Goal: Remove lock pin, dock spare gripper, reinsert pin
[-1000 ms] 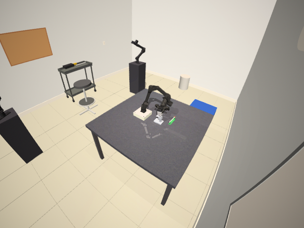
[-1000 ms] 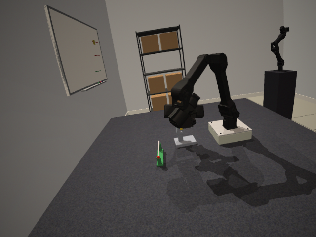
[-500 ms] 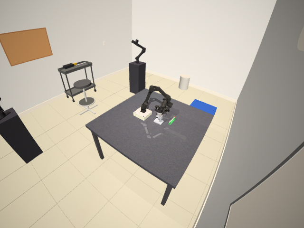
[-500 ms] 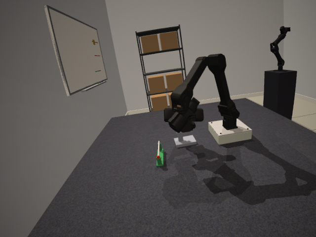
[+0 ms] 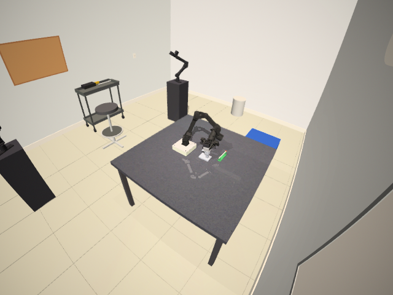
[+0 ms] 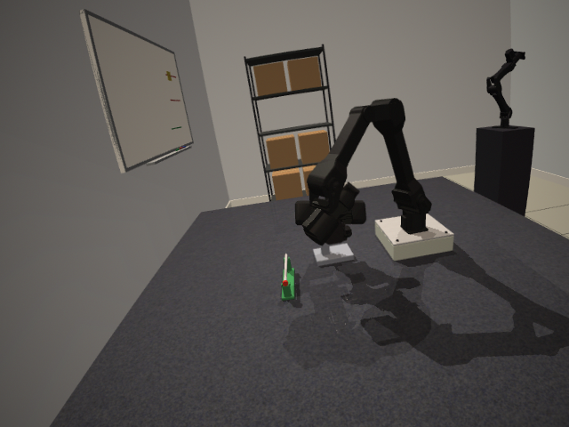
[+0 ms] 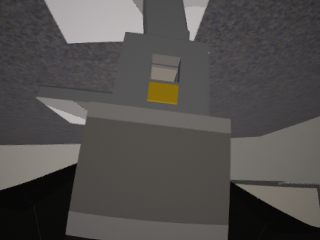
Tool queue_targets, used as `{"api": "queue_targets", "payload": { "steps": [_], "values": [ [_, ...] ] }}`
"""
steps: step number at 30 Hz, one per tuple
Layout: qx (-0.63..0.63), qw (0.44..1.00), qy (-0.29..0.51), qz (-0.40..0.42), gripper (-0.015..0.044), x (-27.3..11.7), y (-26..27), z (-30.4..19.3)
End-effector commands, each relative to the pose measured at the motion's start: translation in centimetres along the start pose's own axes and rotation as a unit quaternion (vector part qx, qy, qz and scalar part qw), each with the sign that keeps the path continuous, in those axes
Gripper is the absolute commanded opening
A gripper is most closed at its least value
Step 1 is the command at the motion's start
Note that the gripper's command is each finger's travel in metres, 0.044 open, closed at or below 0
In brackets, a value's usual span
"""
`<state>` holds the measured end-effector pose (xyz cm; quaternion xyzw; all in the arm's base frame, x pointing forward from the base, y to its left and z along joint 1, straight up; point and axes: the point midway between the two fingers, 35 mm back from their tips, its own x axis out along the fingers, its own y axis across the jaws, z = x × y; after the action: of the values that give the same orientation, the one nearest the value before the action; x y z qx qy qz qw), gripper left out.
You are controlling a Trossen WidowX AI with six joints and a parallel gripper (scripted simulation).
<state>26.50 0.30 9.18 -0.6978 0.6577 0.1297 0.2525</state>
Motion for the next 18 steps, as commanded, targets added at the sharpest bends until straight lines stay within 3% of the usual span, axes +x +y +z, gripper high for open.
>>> {"api": "queue_targets", "payload": {
  "steps": [1, 10, 18],
  "values": [
    [0.0, 1.0, 0.0, 0.0, 0.0, 0.0, 0.0, 0.0],
    [0.0, 1.0, 0.0, 0.0, 0.0, 0.0, 0.0, 0.0],
    [0.0, 1.0, 0.0, 0.0, 0.021, 0.0, 0.0, 0.0]
  ]
}}
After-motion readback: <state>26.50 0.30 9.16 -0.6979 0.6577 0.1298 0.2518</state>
